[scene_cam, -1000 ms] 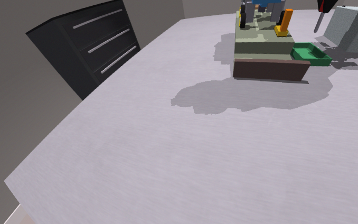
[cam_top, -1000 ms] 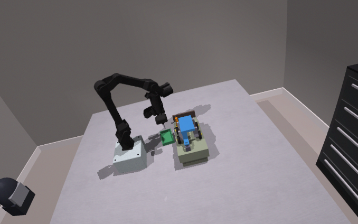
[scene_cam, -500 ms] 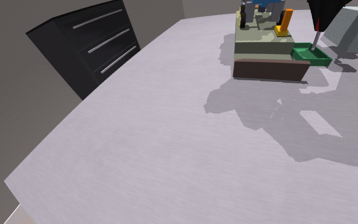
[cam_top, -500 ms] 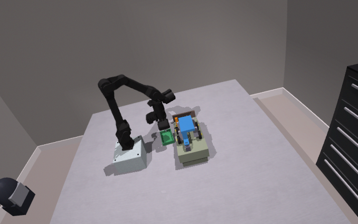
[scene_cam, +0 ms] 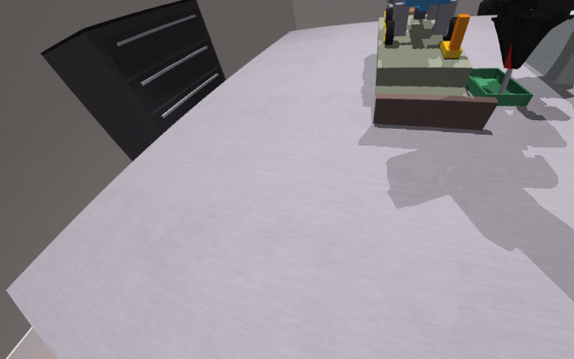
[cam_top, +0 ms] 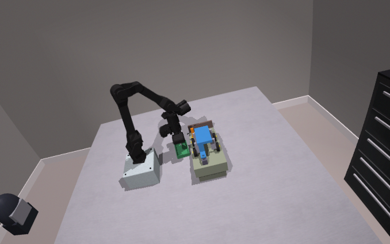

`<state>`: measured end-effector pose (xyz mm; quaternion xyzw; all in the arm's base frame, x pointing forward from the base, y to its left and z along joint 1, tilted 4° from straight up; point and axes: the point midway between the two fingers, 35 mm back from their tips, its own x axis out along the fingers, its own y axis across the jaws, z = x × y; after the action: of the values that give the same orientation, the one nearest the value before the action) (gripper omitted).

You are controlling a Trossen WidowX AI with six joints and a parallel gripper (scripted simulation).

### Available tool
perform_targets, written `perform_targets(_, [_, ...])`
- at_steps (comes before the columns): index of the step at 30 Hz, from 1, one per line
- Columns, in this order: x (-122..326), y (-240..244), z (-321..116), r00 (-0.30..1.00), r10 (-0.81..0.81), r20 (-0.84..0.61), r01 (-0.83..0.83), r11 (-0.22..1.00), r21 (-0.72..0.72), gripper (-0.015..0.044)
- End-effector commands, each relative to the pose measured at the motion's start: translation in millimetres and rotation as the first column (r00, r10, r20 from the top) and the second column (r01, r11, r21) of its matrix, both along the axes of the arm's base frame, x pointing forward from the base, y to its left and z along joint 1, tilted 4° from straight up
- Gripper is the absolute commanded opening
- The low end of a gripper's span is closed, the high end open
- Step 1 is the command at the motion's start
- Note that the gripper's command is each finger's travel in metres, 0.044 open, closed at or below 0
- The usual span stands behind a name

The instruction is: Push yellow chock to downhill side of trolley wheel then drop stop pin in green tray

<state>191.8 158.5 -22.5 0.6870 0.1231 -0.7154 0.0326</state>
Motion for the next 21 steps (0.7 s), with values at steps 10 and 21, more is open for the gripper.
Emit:
perform_targets(10, [1.6, -7.6, -2.6, 1.000, -0.004, -0.003, 0.004, 1.000, 0.001, 0.0190])
perform_targets(21, [3.4, -13.3, -4.5, 1.000, -0.004, -0.003, 0.004, 1.000, 0.000, 0.0190])
